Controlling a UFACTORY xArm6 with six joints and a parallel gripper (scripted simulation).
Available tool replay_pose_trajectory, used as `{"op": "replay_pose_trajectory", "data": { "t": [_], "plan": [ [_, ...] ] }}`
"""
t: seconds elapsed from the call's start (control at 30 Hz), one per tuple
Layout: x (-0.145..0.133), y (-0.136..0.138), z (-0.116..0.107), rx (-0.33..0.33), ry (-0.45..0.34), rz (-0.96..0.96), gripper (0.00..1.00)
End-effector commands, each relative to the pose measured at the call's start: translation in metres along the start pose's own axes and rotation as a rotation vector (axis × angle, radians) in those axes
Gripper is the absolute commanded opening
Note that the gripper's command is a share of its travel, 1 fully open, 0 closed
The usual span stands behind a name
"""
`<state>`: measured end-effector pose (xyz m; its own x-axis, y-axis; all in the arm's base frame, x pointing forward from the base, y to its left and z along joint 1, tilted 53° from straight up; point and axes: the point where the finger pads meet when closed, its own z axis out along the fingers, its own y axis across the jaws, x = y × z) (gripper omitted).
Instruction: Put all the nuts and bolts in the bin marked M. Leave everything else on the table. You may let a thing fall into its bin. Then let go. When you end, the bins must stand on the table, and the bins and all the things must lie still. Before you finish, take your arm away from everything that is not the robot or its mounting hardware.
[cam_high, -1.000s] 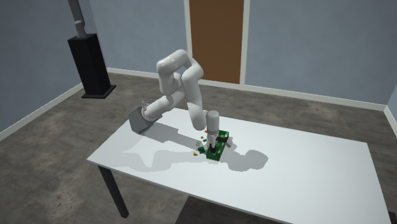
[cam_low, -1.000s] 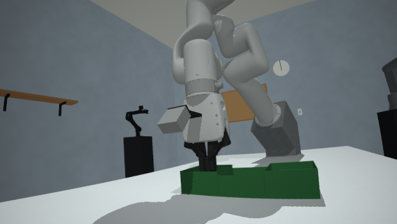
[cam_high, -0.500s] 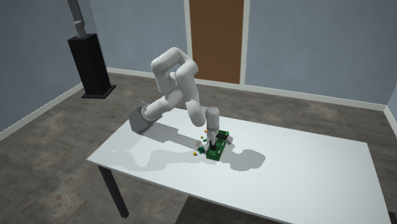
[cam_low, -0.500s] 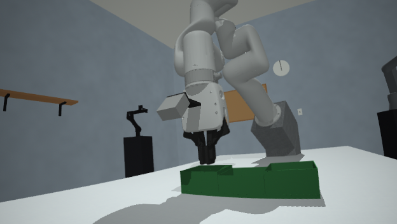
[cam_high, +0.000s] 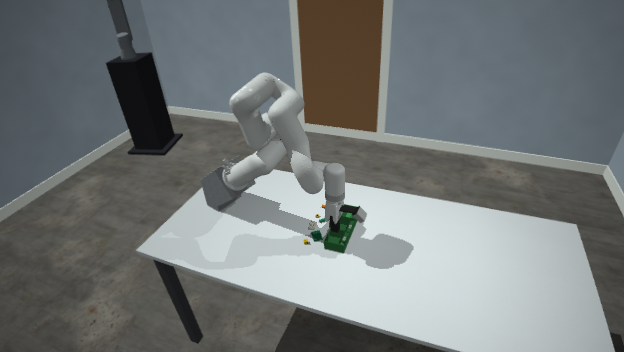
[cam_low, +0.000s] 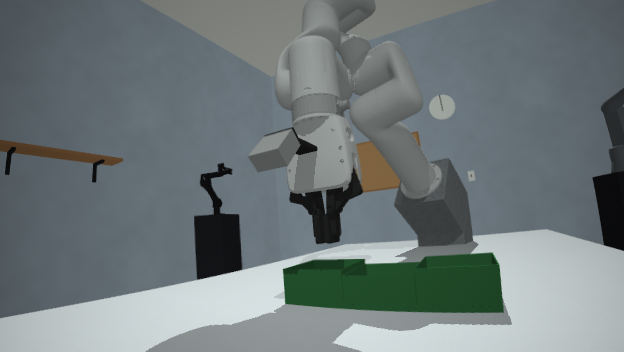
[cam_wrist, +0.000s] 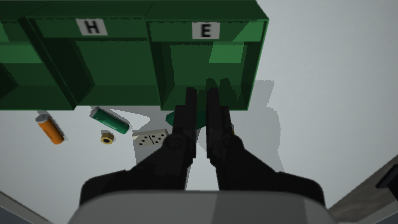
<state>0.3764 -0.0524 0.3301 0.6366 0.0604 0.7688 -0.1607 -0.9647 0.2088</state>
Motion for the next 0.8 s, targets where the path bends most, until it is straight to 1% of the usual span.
{"op": "replay_pose_trajectory", "data": {
  "t": [0.0, 0.43, 0.77],
  "plan": [
    [0.002, -0.015, -0.001, -0.001, 0.003, 0.001, 0.07],
    [0.004, -0.079, -0.001, -0.001, 0.003, 0.001, 0.07],
    [0.004, -0.079, -0.001, -0.001, 0.003, 0.001, 0.07]
  ]
}}
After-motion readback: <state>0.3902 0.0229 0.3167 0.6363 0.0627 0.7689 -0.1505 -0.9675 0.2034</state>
